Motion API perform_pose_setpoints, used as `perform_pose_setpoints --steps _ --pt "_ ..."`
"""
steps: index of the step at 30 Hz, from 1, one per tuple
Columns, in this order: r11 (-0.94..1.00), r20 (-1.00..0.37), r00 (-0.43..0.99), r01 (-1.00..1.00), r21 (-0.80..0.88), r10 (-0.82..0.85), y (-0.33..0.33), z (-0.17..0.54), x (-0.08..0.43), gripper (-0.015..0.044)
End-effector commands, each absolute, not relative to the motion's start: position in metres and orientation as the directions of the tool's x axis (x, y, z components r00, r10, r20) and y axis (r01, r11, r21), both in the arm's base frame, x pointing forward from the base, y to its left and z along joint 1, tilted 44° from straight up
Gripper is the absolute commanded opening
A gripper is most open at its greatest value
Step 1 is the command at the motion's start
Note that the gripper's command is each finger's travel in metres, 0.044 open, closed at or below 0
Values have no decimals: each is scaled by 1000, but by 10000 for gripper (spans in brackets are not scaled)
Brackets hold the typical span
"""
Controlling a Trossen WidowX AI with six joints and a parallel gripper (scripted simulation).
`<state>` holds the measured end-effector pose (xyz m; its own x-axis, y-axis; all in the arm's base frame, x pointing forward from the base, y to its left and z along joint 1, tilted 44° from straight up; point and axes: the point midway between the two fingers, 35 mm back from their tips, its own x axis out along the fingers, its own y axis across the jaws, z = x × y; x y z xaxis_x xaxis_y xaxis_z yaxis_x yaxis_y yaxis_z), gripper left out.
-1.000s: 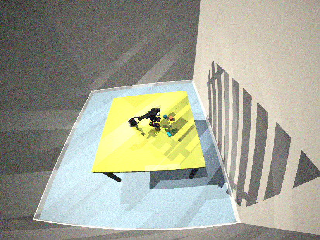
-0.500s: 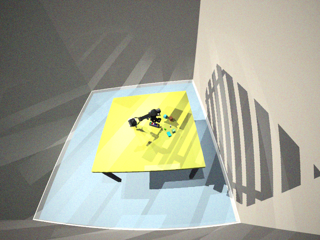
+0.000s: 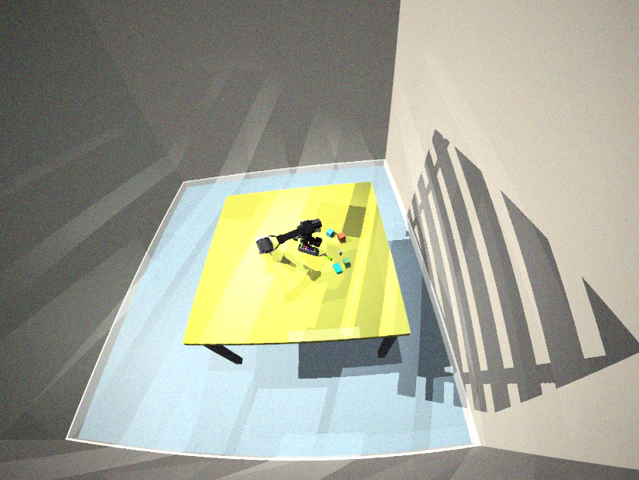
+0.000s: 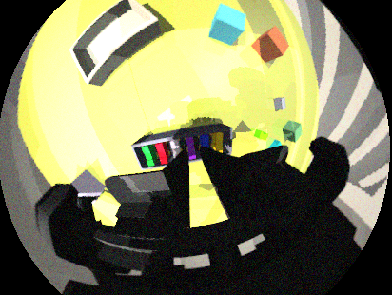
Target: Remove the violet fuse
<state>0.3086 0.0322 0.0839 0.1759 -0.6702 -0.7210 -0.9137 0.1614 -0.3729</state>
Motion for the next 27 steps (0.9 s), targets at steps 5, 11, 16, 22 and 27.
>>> perform_pose_setpoints --steps 5,11,16,22,27 --pt "159 -716 170 -917 -367 -677 26 79 308 74" --pt "159 -716 170 -917 -367 -677 26 79 308 74" --pt "159 -716 170 -917 -367 -677 26 78 308 74" --pt "159 -716 170 -917 -367 -677 23 75 309 74" --pt "159 -716 170 -916 -367 -677 19 72 310 74"
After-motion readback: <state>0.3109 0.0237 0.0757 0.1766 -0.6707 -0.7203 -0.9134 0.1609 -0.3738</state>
